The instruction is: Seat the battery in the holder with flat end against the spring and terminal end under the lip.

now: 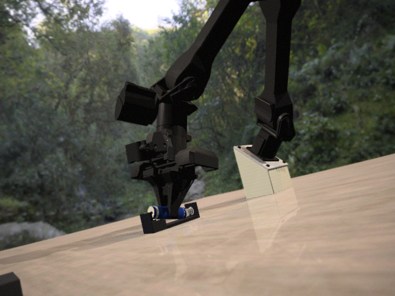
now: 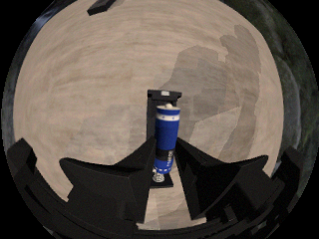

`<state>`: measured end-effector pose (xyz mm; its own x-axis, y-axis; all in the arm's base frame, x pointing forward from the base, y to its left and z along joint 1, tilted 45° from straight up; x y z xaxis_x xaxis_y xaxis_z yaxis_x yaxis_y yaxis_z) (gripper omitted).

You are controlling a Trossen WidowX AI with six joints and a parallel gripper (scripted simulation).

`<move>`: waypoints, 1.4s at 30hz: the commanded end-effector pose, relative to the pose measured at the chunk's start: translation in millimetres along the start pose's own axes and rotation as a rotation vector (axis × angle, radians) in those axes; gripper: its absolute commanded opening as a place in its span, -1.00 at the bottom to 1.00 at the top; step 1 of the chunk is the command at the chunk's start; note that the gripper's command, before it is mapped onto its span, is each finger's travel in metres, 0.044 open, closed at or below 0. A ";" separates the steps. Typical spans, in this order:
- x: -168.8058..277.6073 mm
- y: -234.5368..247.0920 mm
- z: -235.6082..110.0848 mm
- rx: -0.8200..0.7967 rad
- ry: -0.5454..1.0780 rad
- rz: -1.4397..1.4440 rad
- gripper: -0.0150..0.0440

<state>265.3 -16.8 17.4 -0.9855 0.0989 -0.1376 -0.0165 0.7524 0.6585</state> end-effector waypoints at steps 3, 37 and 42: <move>-0.5 -1.9 3.6 0.014 0.050 0.006 -0.27; -21.7 7.0 7.1 0.031 0.247 -0.013 -0.27; -24.8 8.4 7.9 0.035 0.274 -0.015 -0.27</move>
<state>290.8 -9.7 22.2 -0.9967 -0.0727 0.0373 -0.0330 0.7754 0.6306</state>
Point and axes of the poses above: the point midway between the two fingers, 35 mm back from their tips, its own z axis out along the fingers, its own y axis across the jaws, x = y × z, the point moved 10 cm from there along -z, back along the fingers, and after that the axes turned 4 degrees about z, right-handed, at the moved point
